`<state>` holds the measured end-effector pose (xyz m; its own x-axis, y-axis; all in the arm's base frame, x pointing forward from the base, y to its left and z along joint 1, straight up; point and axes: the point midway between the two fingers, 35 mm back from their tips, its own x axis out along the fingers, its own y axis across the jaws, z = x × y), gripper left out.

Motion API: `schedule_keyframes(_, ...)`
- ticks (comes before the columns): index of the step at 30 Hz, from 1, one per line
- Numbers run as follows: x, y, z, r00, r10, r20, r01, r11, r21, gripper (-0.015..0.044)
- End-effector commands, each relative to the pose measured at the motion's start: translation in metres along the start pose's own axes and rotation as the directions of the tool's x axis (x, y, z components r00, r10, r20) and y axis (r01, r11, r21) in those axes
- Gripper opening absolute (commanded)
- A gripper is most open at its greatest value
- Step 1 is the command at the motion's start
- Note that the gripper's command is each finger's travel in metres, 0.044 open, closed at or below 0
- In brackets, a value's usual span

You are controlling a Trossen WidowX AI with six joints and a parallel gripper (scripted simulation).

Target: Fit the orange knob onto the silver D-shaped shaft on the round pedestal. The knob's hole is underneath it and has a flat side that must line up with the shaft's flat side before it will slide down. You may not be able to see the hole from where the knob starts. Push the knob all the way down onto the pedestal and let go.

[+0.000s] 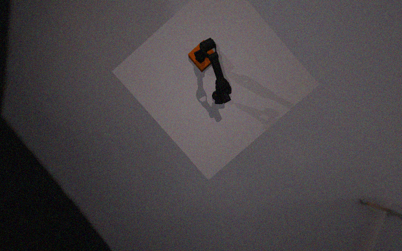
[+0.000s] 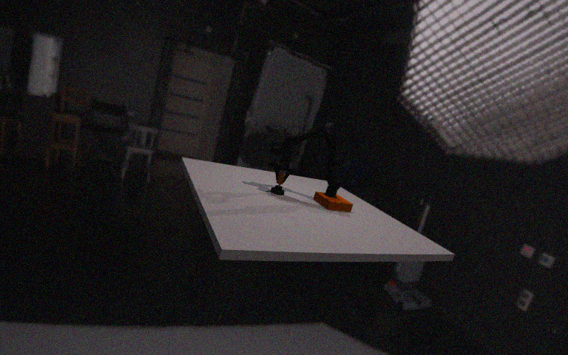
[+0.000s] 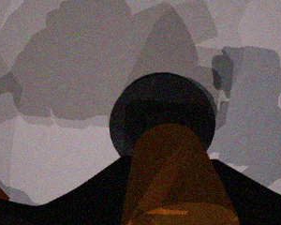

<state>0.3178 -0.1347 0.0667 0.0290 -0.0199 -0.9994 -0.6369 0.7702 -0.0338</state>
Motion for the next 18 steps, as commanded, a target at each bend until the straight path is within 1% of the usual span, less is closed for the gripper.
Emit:
schedule_keyframes(1, -0.0001, 0.003, -0.0017, 1.0, -0.001, 0.0, 0.001, 1.0, -0.007, 0.0)
schedule_keyframes(18, 0.0036, -0.0004, 0.0, 1.0, -0.002, 0.0, 0.002, 1.0, -0.007, 0.0)
